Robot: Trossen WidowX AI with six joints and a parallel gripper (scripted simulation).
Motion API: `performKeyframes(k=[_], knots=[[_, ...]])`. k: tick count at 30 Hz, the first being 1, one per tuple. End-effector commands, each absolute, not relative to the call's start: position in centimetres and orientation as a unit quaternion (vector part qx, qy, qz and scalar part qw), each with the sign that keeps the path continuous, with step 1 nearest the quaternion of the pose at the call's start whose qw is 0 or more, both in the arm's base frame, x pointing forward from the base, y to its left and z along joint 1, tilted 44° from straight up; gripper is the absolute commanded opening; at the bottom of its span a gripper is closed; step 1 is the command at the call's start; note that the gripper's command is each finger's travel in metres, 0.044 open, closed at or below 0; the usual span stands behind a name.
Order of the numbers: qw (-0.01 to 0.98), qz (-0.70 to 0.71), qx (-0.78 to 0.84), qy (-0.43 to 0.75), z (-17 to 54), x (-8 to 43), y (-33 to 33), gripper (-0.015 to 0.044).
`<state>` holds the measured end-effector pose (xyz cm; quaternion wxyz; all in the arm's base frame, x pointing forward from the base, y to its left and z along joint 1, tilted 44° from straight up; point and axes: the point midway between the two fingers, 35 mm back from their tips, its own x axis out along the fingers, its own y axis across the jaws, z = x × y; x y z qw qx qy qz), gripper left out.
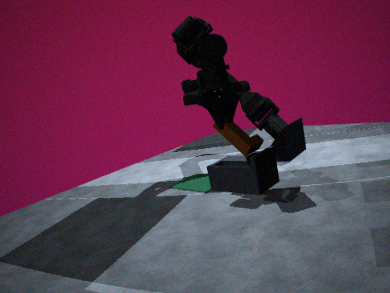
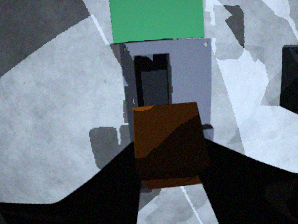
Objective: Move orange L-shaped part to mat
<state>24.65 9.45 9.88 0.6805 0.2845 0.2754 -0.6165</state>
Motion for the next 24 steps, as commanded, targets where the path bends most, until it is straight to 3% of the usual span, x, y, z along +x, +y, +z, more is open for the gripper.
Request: performKeyframes(k=[1, 24], knots=[[0.679, -0.617, 0.287, 0.276, 10.4, 24.6, 9.1, 0.0], [0.68, -0.617, 0.285, 0.275, 17.6, 24.0, 0.9, 0.0]])
